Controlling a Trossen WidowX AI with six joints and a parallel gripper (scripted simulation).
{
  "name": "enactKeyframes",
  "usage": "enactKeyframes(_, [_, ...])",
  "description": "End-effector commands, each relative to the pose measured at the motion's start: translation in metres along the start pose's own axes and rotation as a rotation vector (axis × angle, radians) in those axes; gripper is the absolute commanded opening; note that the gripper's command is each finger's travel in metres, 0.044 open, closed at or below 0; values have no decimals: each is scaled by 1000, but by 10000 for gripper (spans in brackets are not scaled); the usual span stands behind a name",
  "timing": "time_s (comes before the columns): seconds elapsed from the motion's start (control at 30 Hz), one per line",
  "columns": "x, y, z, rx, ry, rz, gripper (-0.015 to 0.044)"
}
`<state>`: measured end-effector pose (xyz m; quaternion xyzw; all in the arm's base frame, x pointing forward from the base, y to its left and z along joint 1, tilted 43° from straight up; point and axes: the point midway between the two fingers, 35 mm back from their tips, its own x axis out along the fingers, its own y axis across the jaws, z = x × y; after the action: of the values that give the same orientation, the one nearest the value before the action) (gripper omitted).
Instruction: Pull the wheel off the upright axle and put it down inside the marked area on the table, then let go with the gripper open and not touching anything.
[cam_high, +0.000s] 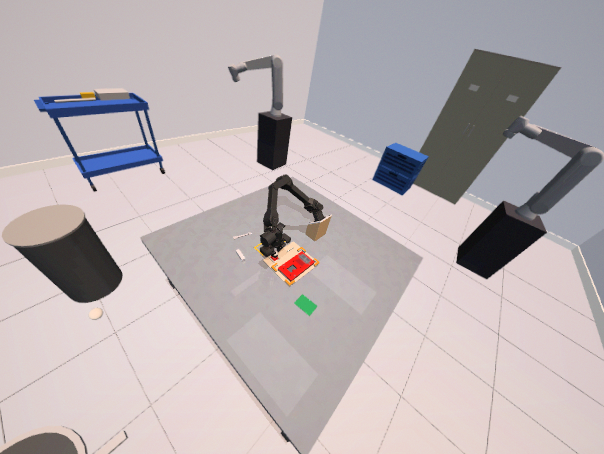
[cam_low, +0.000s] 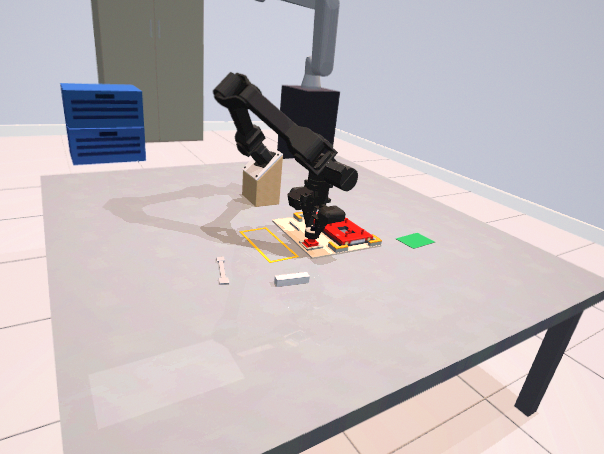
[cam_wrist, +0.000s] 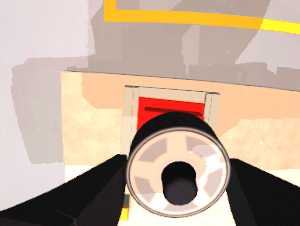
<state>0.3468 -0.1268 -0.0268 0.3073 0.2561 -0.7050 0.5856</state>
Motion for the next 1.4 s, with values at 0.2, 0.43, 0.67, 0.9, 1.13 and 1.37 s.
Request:
enactKeyframes(0.2, [-11, 0, -1, -8, 0, 8, 0])
enactKeyframes(0.43, [-13, 0, -1, -8, 0, 9, 0])
enactKeyframes(0.67, [-15, 0, -1, -9, -1, 10, 0])
enactKeyframes(0.9, [-18, 0, -1, -9, -1, 10, 0])
enactKeyframes(1.13, [-20, 0, -1, -9, -1, 11, 0])
enactKeyframes(1.37, [-22, 0, -1, -10, -1, 12, 0])
